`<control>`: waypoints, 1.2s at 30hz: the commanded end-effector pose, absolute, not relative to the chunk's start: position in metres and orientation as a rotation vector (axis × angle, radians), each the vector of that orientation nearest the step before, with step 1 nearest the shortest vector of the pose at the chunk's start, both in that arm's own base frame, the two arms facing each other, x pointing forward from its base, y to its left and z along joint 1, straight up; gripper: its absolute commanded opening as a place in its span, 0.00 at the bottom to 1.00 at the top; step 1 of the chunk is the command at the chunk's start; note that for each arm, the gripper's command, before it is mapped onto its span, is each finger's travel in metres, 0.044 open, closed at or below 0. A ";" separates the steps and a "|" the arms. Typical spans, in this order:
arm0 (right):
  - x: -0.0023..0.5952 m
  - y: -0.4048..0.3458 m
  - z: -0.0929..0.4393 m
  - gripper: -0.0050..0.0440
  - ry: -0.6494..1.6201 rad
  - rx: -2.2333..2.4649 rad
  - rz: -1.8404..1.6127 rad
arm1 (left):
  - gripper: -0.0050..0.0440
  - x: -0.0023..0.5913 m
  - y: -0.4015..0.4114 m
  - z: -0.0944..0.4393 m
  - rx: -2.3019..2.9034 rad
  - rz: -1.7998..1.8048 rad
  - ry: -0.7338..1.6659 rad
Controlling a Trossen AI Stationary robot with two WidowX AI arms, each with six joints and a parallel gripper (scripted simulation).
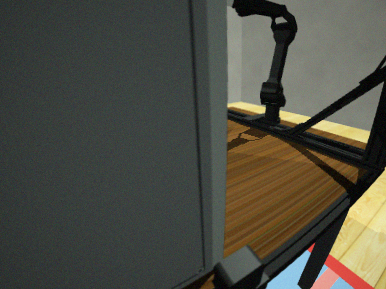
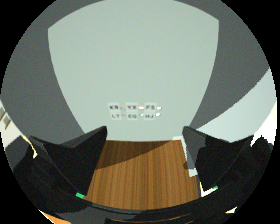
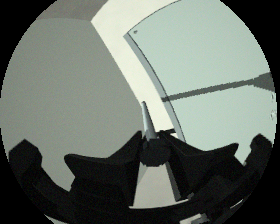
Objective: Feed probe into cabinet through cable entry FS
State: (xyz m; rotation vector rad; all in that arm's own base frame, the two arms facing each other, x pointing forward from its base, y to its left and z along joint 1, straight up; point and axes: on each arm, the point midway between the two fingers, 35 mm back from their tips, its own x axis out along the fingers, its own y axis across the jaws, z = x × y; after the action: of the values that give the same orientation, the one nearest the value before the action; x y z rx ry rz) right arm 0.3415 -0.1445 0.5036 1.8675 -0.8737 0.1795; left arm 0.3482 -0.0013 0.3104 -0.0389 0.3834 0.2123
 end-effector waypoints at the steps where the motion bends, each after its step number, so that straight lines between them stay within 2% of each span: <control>1: 0.346 -0.134 0.503 0.10 -0.860 1.903 0.209 | 1.00 0.348 -0.001 0.311 -0.042 0.218 0.382; 22: 0.367 -0.027 0.500 0.10 -0.642 2.190 0.467 | 1.00 0.348 -0.001 0.311 -0.042 0.218 0.382; 36: 0.375 0.018 0.453 0.10 -0.538 2.235 0.417 | 1.00 0.348 -0.001 0.311 -0.042 0.218 0.382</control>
State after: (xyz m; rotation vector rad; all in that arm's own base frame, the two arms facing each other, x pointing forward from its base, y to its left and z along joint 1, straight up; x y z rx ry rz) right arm 0.3743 0.0089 0.4619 2.2282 -0.5626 0.4263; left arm 0.3482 -0.0013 0.3105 -0.0390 0.3832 0.2123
